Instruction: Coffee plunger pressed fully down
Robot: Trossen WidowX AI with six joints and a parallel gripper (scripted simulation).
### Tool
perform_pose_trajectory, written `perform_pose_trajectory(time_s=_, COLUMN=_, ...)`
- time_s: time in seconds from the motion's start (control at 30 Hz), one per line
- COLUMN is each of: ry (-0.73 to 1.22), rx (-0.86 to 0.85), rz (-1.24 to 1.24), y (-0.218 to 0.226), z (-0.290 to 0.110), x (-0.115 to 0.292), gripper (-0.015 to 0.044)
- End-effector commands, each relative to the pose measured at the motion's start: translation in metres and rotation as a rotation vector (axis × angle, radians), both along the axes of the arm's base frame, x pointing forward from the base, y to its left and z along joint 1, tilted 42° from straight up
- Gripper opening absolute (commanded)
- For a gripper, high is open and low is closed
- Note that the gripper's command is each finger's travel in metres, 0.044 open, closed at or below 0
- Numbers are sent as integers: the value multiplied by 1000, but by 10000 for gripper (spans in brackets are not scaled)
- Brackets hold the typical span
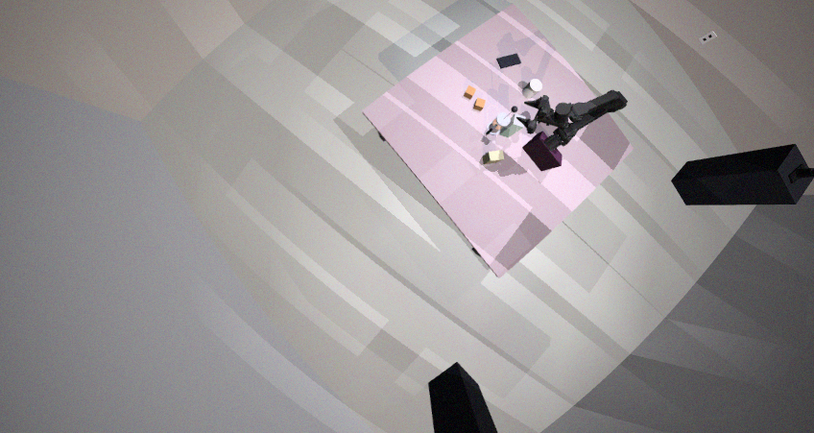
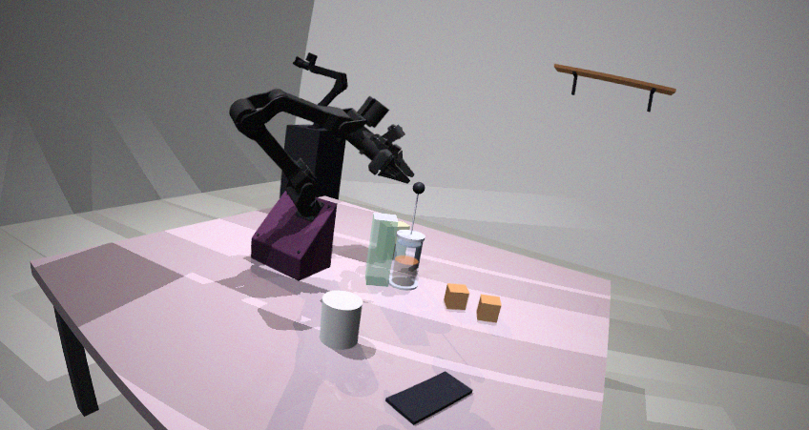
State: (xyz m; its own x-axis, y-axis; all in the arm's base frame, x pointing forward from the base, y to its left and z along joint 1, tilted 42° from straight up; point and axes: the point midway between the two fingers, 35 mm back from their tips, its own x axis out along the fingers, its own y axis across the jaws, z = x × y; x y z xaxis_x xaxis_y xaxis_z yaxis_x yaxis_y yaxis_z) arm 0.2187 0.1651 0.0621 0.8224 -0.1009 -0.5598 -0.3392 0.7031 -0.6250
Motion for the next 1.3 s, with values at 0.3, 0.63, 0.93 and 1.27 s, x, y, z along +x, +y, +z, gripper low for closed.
perform_pose_trajectory(time_s=0.3, ry=5, rx=-1, rz=2, y=-2, z=-13, x=17, gripper=440)
perform_pose_trajectory(time_s=0.63, ry=1, rx=-2, rz=4, y=-5, z=-20, x=28, gripper=440)
perform_pose_trajectory(time_s=0.93, ry=1, rx=-2, rz=4, y=-5, z=-20, x=28, gripper=204)
perform_pose_trajectory(time_s=1.27, ry=1, rx=-2, rz=4, y=-5, z=-20, x=28, gripper=130)
